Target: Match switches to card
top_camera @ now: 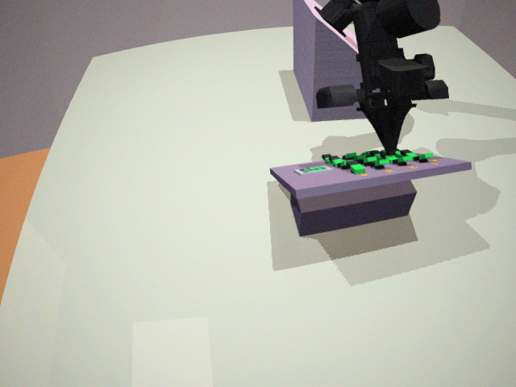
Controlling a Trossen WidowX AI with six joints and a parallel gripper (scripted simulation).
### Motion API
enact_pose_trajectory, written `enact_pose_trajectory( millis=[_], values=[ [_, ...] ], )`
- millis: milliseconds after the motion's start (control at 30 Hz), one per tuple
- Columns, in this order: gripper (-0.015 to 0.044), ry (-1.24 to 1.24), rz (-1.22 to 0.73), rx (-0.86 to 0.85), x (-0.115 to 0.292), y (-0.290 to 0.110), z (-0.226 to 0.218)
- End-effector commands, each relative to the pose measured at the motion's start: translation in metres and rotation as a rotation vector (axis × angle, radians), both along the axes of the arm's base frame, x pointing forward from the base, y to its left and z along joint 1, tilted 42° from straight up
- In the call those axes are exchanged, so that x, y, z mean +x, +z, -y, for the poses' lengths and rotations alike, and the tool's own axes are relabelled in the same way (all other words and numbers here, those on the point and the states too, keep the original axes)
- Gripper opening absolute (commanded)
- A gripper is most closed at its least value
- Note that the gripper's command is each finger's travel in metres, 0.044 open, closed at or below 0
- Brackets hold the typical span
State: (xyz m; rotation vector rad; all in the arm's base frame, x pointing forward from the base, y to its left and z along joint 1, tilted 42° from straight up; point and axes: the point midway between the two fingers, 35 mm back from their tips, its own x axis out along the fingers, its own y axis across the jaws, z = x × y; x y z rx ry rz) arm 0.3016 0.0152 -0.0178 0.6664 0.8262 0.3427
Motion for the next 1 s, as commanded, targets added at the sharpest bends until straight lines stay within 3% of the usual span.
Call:
enact_pose_trajectory(
  millis=[0, 267, 500, 967],
  values=[
    [0.0000, -0.006, 0.007, -0.004, -0.011, 0.011, 0.013],
    [0.0000, -0.022, 0.024, -0.002, -0.040, 0.034, 0.032],
    [0.0000, -0.022, 0.024, -0.004, -0.040, 0.011, 0.058],
    [0.0000, -0.005, 0.006, -0.004, -0.013, -0.009, 0.039]
  ],
)
